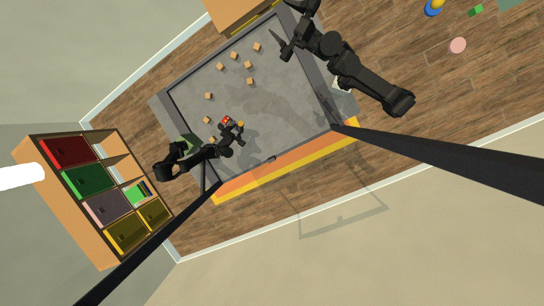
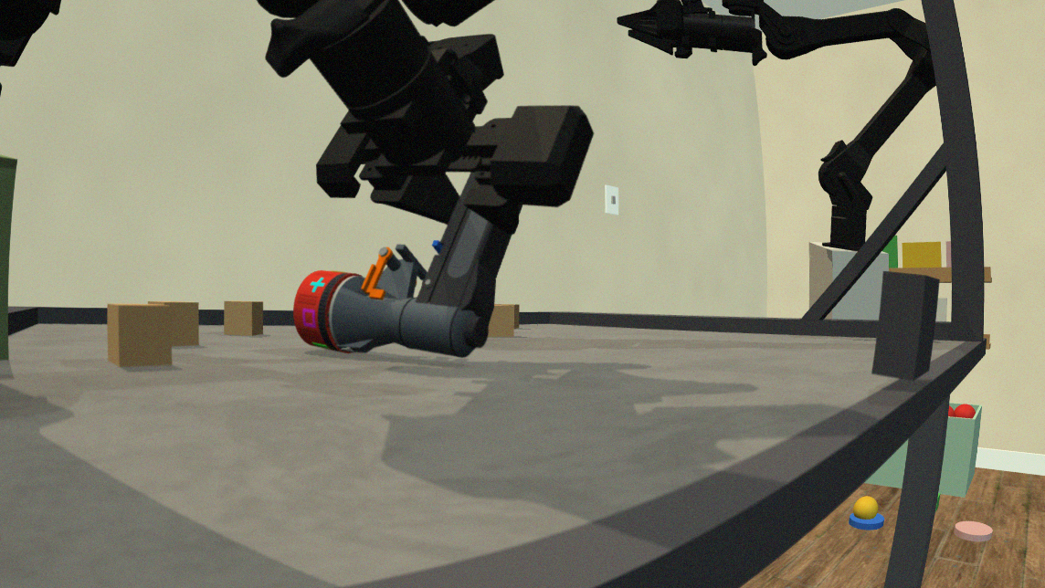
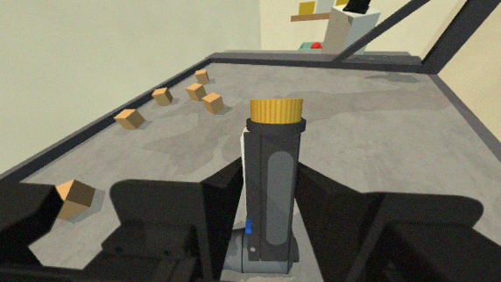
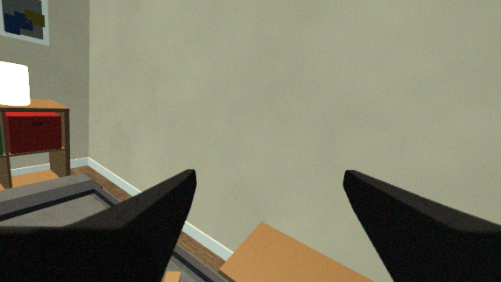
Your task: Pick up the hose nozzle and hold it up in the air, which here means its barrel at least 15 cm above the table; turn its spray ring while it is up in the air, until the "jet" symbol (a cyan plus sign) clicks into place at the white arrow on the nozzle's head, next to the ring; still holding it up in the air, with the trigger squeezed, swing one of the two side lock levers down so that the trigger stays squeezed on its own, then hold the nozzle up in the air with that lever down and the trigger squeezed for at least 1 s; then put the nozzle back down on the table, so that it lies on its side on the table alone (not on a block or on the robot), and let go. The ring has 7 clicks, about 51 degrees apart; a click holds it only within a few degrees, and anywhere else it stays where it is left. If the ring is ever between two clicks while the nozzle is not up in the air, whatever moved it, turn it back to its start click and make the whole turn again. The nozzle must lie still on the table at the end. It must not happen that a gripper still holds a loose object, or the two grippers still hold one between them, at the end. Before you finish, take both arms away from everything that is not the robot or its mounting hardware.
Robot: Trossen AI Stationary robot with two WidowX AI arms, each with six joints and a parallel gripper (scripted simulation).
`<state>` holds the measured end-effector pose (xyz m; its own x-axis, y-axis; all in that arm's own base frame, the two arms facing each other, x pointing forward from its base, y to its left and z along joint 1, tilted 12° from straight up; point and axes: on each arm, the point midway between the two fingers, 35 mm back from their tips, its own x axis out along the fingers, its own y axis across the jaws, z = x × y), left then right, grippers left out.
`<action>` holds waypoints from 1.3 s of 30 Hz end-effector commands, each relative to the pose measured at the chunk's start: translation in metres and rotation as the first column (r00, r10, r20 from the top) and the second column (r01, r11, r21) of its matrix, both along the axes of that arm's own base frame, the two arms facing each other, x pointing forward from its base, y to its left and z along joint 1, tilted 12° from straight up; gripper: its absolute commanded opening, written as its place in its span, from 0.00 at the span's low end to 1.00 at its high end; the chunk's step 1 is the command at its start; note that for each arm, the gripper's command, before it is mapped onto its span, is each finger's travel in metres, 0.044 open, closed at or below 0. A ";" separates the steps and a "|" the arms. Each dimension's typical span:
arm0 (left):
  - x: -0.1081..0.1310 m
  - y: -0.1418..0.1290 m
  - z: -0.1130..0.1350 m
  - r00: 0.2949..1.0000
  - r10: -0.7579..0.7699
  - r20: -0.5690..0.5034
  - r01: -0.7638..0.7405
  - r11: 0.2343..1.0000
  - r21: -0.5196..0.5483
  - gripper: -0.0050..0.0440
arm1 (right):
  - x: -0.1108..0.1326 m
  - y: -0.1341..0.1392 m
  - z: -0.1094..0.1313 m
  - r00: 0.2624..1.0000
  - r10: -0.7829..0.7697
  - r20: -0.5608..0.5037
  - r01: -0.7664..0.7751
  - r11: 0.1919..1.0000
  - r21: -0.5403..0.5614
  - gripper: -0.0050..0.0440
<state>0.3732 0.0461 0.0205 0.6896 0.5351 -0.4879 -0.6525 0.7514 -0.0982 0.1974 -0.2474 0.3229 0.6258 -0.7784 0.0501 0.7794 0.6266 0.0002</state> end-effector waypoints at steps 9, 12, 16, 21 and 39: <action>-0.002 -0.001 -0.001 1.000 -0.002 -0.004 0.002 1.000 -0.007 0.44 | -0.001 0.001 0.007 1.000 0.001 0.011 -0.001 1.000 -0.014 0.93; -0.002 -0.001 -0.001 1.000 -0.002 -0.004 0.002 1.000 -0.007 0.44 | -0.001 0.001 0.007 1.000 0.001 0.011 -0.001 1.000 -0.014 0.93; -0.002 -0.001 -0.001 1.000 -0.002 -0.004 0.002 1.000 -0.007 0.44 | -0.001 0.001 0.007 1.000 0.001 0.011 -0.001 1.000 -0.014 0.93; -0.012 -0.008 -0.002 0.999 0.004 0.052 -0.007 0.999 0.053 0.44 | -0.001 0.001 0.007 1.000 0.001 0.011 -0.001 1.000 -0.014 0.93; -0.031 -0.021 -0.007 0.986 0.005 0.168 -0.035 0.984 0.176 0.44 | -0.001 0.001 0.007 1.000 0.001 0.011 -0.001 1.000 -0.014 0.93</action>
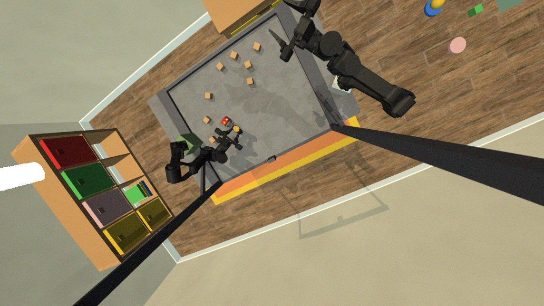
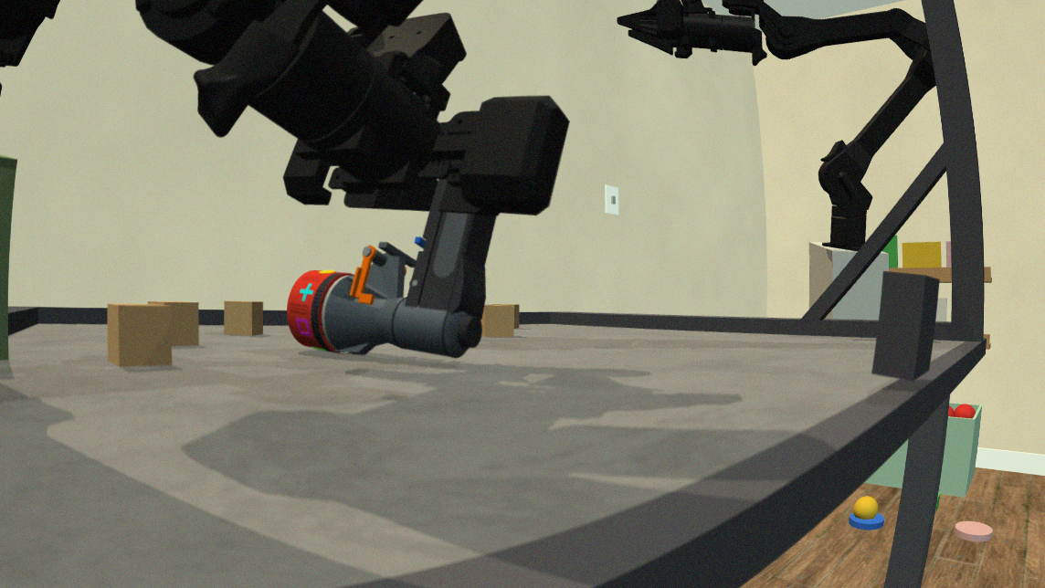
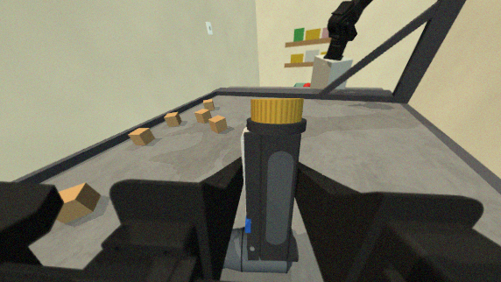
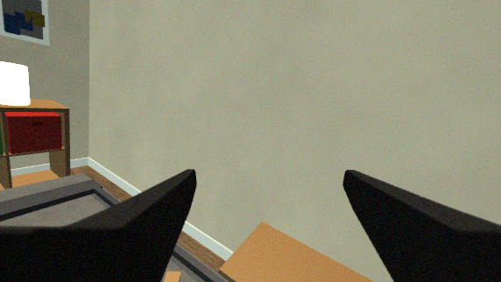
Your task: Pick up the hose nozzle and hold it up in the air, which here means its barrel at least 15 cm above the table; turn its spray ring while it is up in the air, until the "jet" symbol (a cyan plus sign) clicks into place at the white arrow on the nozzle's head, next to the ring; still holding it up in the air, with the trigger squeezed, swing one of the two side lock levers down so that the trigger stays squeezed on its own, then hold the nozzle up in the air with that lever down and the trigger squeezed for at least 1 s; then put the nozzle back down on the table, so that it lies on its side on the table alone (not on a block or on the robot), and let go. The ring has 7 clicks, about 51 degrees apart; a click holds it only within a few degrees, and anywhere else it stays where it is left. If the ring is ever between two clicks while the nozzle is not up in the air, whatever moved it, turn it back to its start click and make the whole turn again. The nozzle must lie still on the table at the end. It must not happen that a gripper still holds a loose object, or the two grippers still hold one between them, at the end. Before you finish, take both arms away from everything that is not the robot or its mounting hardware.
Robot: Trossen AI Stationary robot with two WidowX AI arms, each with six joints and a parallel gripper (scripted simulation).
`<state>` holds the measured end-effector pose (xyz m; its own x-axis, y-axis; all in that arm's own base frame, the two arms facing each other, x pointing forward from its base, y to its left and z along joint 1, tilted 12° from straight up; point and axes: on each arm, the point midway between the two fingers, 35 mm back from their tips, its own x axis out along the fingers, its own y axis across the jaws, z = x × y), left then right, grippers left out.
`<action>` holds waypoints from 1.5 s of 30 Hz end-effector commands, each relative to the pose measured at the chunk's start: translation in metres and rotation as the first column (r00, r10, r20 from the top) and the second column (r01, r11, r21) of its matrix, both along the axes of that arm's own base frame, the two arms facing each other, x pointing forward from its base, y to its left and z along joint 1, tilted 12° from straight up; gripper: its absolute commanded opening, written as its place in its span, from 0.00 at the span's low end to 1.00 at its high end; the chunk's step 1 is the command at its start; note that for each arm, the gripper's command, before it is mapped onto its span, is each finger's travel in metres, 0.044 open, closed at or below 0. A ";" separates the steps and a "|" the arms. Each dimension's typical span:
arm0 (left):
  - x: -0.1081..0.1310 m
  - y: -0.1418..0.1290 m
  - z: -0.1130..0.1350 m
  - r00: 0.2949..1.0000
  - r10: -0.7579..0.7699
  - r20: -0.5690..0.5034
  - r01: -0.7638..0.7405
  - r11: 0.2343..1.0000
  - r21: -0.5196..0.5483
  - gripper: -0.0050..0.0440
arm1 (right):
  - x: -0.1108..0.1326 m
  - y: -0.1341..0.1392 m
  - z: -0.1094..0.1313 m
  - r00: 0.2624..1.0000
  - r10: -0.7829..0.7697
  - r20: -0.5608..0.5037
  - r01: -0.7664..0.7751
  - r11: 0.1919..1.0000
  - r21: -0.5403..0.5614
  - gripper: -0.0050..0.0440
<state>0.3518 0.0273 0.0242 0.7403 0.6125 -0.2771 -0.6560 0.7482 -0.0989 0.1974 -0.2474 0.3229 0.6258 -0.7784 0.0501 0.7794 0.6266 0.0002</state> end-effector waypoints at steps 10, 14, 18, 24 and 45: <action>-0.009 0.000 -0.014 1.000 -0.006 -0.017 0.006 1.000 0.019 0.44 | -0.001 0.001 0.007 1.000 0.001 0.011 -0.001 1.000 -0.014 0.93; -0.010 0.001 -0.015 1.000 -0.006 -0.017 0.006 1.000 0.019 0.44 | -0.001 0.001 0.007 1.000 0.001 0.011 -0.001 1.000 -0.014 0.93; -0.010 0.000 -0.014 1.000 -0.006 -0.017 0.006 1.000 0.019 0.44 | -0.001 0.001 0.007 1.000 0.001 0.011 -0.001 1.000 -0.014 0.93; -0.010 0.000 -0.015 1.000 -0.007 -0.019 0.007 1.000 0.020 0.44 | -0.001 0.001 0.007 1.000 0.001 0.011 -0.001 1.000 -0.014 0.93; -0.010 0.000 -0.014 1.000 -0.007 -0.017 0.007 1.000 0.019 0.44 | -0.001 0.001 0.007 1.000 0.001 0.011 -0.001 1.000 -0.014 0.93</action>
